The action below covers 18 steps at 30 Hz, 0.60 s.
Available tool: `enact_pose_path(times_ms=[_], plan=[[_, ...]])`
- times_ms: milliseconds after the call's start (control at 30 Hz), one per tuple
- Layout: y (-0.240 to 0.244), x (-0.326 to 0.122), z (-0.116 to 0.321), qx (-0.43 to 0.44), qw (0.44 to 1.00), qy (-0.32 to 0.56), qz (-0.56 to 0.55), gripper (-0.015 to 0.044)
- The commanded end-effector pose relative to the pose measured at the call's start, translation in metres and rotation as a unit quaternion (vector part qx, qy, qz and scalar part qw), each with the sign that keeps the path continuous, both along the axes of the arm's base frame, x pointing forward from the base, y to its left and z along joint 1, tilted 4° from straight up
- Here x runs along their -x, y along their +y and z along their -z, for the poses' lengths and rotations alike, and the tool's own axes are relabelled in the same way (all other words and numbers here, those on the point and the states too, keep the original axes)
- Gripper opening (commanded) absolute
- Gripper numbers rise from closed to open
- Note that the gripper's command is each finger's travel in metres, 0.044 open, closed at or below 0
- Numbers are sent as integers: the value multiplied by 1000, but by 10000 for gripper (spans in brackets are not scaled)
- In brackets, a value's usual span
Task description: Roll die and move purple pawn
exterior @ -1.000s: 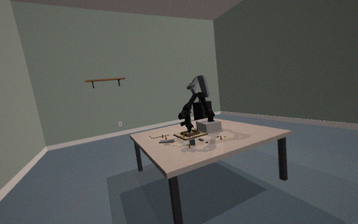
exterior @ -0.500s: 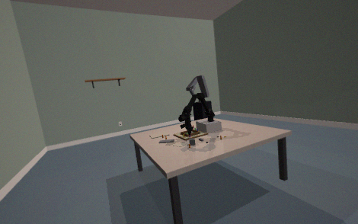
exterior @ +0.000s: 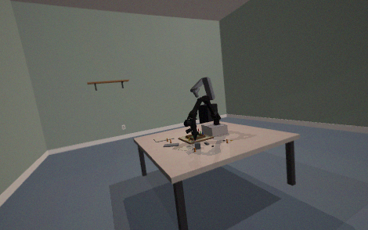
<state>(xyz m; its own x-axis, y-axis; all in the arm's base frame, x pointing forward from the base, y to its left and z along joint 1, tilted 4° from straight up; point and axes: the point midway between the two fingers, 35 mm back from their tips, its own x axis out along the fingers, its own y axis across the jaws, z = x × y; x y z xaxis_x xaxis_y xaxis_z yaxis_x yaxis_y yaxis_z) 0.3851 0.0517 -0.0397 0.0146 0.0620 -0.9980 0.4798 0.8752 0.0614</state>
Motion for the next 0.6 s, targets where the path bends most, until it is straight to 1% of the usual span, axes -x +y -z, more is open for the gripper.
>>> enact_pose_path(times_ms=[0, 233, 300, 567], plan=[[0, 1, 2, 1, 1000, 2, 2, 49], [0, 1, 2, 1, 1000, 2, 2, 0], [-1, 0, -4, 1, 1000, 2, 2, 0], [-7, -3, -74, 2, 1000, 1, 2, 0]])
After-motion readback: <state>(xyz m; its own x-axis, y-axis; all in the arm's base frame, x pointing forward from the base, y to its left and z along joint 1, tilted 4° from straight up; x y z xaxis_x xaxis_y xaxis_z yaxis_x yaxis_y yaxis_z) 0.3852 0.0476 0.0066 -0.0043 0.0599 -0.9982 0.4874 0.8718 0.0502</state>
